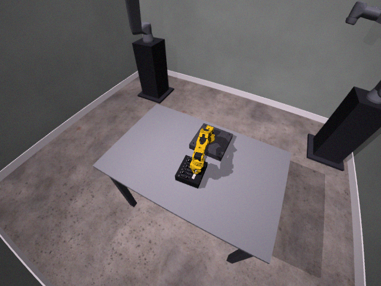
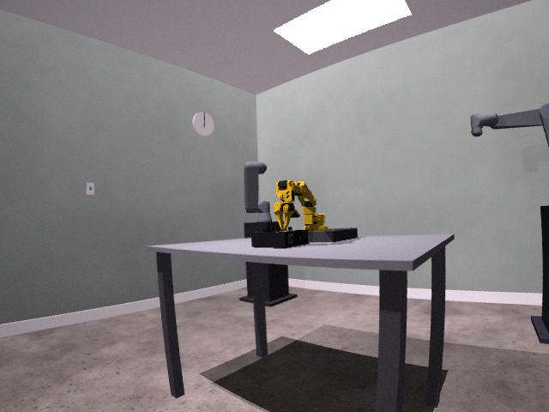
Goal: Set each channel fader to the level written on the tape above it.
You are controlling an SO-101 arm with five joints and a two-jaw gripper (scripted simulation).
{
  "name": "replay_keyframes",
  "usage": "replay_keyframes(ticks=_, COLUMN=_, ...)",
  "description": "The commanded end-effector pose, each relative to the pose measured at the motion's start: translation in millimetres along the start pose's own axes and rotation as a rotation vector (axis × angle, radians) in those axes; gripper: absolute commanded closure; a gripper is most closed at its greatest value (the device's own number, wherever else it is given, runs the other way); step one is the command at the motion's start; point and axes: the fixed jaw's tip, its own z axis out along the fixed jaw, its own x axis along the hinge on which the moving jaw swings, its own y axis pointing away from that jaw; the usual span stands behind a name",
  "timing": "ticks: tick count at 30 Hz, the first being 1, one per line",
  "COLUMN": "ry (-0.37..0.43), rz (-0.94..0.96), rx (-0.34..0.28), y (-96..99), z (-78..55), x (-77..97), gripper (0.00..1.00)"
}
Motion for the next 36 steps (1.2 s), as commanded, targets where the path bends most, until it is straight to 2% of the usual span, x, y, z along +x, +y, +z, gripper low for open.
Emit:
replay_keyframes(ticks=1, ry=-0.02, rz=0.001, rx=-0.002, y=2.8, z=3.9, x=-2.0, gripper=1.0)
replay_keyframes(ticks=36, ry=-0.032, rz=0.001, rx=-0.003, y=9.0, z=5.2, x=-3.2, gripper=1.0)
